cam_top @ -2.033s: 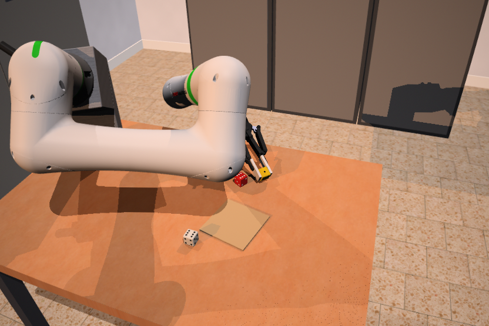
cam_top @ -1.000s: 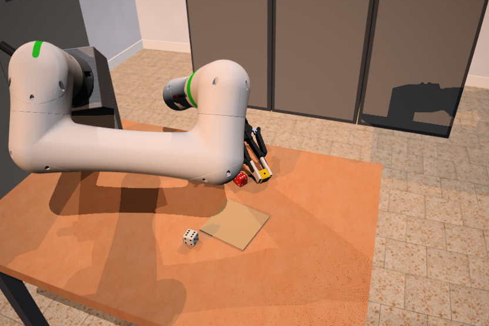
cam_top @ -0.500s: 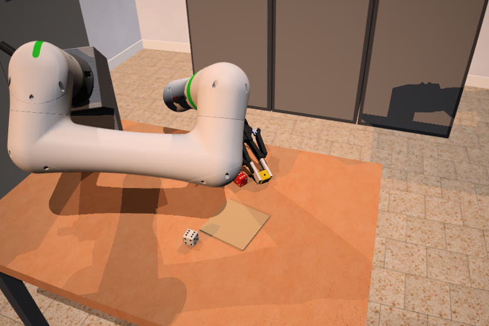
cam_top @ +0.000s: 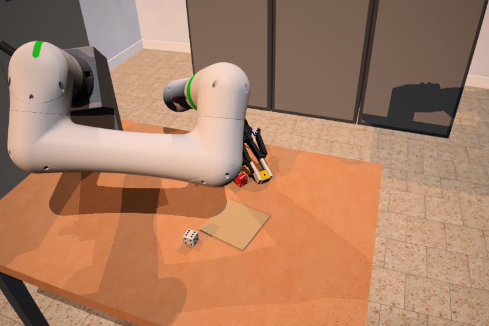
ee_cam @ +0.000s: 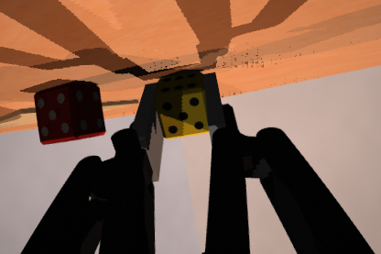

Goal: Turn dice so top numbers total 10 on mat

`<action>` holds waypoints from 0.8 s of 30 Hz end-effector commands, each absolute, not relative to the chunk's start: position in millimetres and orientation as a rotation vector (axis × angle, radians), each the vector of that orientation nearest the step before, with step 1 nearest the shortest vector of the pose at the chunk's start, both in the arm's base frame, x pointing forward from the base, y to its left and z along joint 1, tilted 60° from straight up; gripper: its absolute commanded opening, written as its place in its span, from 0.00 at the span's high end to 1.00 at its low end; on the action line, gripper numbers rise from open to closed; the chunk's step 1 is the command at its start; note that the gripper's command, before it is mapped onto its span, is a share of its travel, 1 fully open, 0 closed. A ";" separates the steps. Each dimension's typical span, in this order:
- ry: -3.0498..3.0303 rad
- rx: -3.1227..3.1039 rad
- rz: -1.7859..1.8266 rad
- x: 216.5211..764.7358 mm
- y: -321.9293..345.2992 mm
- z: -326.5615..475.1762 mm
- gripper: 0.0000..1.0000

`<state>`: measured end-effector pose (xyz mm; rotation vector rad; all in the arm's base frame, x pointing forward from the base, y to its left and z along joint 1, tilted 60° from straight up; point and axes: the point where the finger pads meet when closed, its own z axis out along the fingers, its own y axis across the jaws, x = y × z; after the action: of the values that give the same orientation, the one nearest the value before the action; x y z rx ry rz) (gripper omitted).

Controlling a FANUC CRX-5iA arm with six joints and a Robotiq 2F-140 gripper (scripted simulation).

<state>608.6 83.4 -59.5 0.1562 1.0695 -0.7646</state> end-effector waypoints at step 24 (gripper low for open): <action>1.070 0.156 -0.764 608.5 83.6 -59.6 0.79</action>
<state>608.6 83.4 -59.5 0.1562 1.0695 -0.7646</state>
